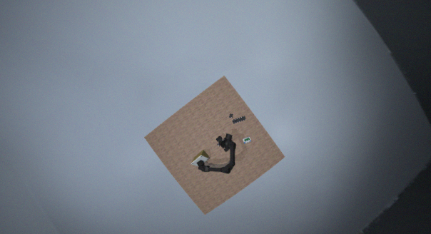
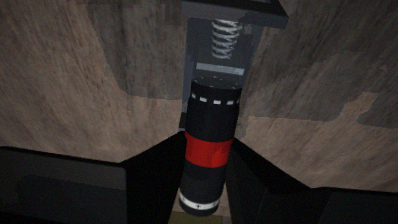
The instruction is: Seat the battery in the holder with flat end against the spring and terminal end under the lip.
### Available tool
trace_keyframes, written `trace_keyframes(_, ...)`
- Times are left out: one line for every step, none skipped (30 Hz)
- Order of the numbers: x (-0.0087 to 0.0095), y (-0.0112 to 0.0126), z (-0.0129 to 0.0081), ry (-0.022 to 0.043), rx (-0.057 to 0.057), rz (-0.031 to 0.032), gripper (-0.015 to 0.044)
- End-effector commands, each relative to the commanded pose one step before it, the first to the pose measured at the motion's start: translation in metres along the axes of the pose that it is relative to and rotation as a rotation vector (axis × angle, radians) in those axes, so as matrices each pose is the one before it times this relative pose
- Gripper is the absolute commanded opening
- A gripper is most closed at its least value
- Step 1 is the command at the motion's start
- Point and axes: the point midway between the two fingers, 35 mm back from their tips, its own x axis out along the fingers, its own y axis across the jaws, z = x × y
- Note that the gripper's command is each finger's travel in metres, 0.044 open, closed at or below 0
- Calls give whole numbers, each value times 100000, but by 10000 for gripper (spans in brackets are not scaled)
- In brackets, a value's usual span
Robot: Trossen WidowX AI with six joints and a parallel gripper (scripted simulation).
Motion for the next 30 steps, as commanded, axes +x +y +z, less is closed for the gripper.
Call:
trace_keyframes(-138,41,288,1627,965,594,74)
trace_keyframes(27,-5,31,612,18,-16,74)
trace_keyframes(27,-5,31,612,19,-16,74)
trace_keyframes(27,-5,30,613,19,-17,74)
trace_keyframes(25,-7,29,617,20,-16,74)
trace_keyframes(25,-7,29,618,20,-16,74)
trace_keyframes(25,-7,28,618,21,-17,74)
trace_keyframes(21,-6,23,507,17,-14,74)
trace_keyframes(12,-4,14,305,11,-9,74)
trace_keyframes(4,-1,5,102,4,-3,74)
trace_keyframes(-1,0,10,-1,1,-1,74)
trace_keyframes(-4,0,31,-2,3,-3,74)
trace_keyframes(-7,-1,52,-4,5,-5,74)
trace_keyframes(-9,0,59,-5,7,-6,74)
trace_keyframes(-10,-1,66,-6,8,-7,74)
trace_keyframes(-10,-1,66,-6,8,-7,74)
trace_keyframes(-14,0,63,-5,9,-7,74)
trace_keyframes(-14,0,63,-5,9,-7,74)
trace_keyframes(-14,0,63,-5,9,-7,74)
trace_keyframes(-18,0,57,-3,6,-5,74)
trace_keyframes(-18,-1,57,-3,6,-5,74)
trace_keyframes(-18,-1,57,-3,6,-5,74)
trace_keyframes(-20,0,52,-3,-4,-12,74)
trace_keyframes(-20,0,52,-3,-5,-12,74)
trace_keyframes(-20,0,52,-3,-5,-12,74)
trace_keyframes(-22,0,53,0,-6,-5,74)
trace_keyframes(-22,0,53,0,-6,-5,74)
trace_keyframes(-22,0,53,0,-6,-5,74)
trace_keyframes(-22,0,46,2,-13,-4,74)
trace_keyframes(-22,0,46,2,-13,-4,74)
